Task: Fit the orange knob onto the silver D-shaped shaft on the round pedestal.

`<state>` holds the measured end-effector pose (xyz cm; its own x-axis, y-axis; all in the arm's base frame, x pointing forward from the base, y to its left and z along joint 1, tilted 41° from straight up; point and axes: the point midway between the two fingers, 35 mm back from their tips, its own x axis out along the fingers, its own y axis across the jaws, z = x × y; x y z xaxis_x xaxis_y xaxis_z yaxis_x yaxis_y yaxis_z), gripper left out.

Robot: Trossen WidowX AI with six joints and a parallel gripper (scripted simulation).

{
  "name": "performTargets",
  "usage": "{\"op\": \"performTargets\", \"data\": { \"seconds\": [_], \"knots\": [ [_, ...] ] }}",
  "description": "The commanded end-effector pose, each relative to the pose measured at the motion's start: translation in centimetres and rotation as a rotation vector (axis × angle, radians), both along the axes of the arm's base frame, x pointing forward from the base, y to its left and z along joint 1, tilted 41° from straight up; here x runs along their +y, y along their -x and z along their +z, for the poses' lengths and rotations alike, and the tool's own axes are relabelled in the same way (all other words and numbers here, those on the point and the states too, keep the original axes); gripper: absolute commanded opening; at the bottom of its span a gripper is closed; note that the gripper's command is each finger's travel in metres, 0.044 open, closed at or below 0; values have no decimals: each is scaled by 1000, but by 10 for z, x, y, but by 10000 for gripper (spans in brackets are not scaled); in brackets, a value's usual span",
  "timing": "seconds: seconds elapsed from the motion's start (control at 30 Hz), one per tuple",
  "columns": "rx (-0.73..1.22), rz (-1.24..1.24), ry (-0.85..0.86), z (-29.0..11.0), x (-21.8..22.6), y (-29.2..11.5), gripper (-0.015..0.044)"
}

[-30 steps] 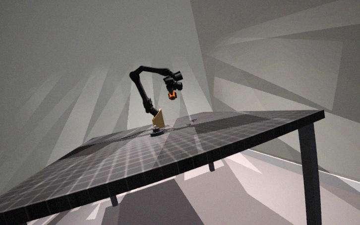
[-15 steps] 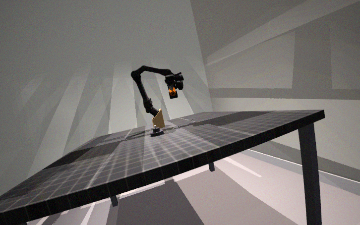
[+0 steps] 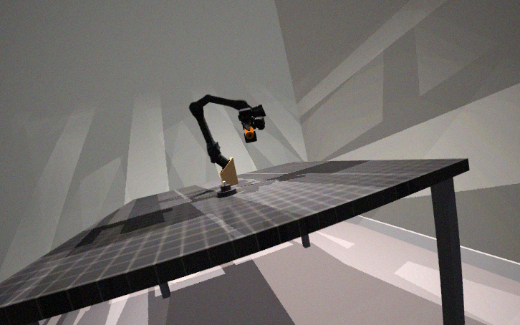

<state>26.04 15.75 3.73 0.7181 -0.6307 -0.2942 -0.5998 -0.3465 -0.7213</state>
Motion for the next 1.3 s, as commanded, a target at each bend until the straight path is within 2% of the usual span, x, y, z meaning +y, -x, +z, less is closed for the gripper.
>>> {"op": "performTargets", "data": {
  "seconds": [0.0, 0.63, 1.27],
  "knots": [
    [-2, 1, 1, 1, 0, 0, 0],
    [-8, 4, -2, -2, -2, -1, 0],
    [290, -269, -158, -30, -32, -10, 0]
  ]
}}
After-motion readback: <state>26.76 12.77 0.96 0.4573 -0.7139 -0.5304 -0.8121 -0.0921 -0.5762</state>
